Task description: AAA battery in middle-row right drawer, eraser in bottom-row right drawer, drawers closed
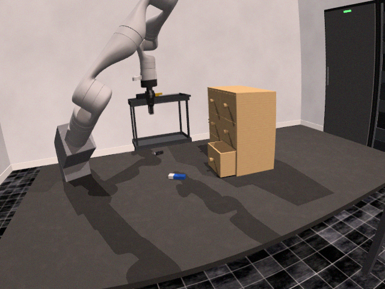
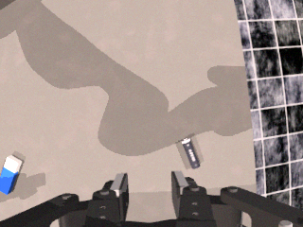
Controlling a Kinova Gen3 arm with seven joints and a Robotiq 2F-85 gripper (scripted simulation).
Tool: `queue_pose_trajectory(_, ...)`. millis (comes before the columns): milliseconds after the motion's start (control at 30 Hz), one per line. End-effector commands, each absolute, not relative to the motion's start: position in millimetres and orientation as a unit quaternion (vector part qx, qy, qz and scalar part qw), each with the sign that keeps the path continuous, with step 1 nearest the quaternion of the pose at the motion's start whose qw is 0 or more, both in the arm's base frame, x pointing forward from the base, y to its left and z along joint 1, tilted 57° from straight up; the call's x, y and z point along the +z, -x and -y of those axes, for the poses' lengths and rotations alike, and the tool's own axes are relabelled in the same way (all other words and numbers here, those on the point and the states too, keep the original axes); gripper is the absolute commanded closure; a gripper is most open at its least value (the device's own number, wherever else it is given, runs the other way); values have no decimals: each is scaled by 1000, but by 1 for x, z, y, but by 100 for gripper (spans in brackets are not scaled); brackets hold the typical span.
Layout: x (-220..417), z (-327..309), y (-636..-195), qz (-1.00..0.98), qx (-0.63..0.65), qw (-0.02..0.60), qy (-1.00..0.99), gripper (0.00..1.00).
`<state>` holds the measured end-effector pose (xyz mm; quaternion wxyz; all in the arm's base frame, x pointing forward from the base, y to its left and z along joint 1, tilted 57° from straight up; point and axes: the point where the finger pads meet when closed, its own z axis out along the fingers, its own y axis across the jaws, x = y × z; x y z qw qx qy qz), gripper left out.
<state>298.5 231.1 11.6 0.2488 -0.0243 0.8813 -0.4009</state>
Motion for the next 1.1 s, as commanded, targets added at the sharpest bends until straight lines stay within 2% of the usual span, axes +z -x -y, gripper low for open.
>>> queue_pose_trajectory(0,13,-232,-298,-882,-401,246,24,67)
queue_pose_trajectory(1067,21,-218,-308,-877,-419,222,74,67)
